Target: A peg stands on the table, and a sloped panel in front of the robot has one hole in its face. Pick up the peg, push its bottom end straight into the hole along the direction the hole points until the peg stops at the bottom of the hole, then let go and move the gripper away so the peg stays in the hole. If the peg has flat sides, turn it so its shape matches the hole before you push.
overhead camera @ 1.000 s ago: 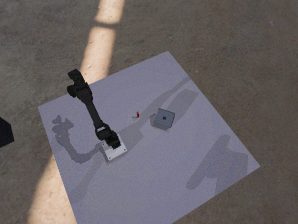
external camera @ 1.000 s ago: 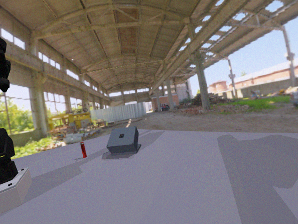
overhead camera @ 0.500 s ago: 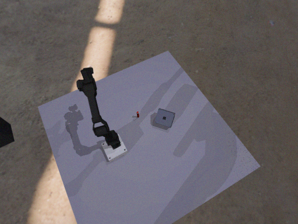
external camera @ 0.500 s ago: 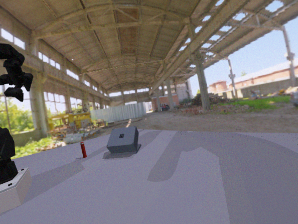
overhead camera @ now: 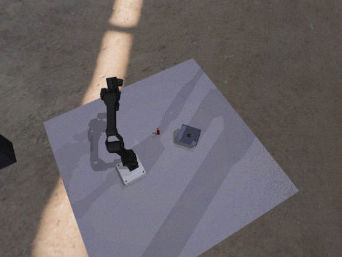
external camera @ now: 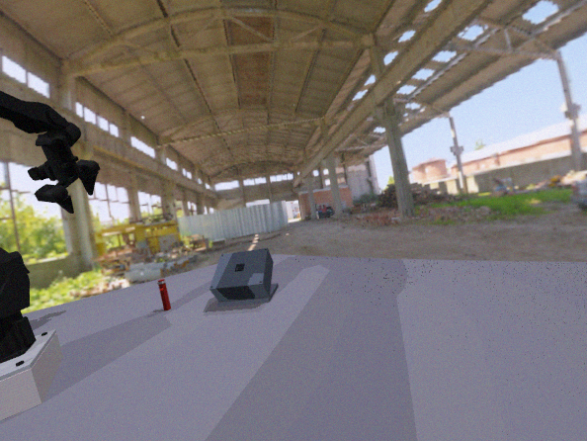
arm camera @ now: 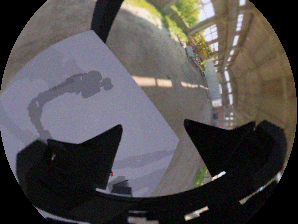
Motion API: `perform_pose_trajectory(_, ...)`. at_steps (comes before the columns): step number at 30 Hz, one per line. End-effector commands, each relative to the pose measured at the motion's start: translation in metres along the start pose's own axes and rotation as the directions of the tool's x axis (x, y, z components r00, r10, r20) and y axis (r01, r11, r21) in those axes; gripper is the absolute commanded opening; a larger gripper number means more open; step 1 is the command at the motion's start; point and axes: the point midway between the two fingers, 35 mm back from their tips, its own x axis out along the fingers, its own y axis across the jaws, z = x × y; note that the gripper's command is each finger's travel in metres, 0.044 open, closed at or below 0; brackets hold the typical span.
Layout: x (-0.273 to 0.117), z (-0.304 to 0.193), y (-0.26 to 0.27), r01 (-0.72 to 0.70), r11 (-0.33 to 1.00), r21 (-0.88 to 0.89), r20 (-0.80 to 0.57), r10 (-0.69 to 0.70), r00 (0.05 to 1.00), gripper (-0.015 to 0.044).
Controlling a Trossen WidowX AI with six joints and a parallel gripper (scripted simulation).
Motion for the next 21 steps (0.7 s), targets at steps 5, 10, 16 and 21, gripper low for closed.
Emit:
perform_pose_trajectory(5,0.023,-0.049,0.009,-0.047,0.968,0.246,-0.106,0.075,0.992,0.0440)
perform_pose_trajectory(10,0.036,-0.081,0.018,-0.053,0.910,0.410,-0.165,0.132,0.977,0.0440)
perform_pose_trajectory(16,0.047,-0.117,0.030,-0.035,0.815,0.578,-0.224,0.199,0.954,0.0440)
perform_pose_trajectory(21,0.054,-0.146,0.041,-0.001,0.715,0.699,-0.262,0.257,0.930,0.0440)
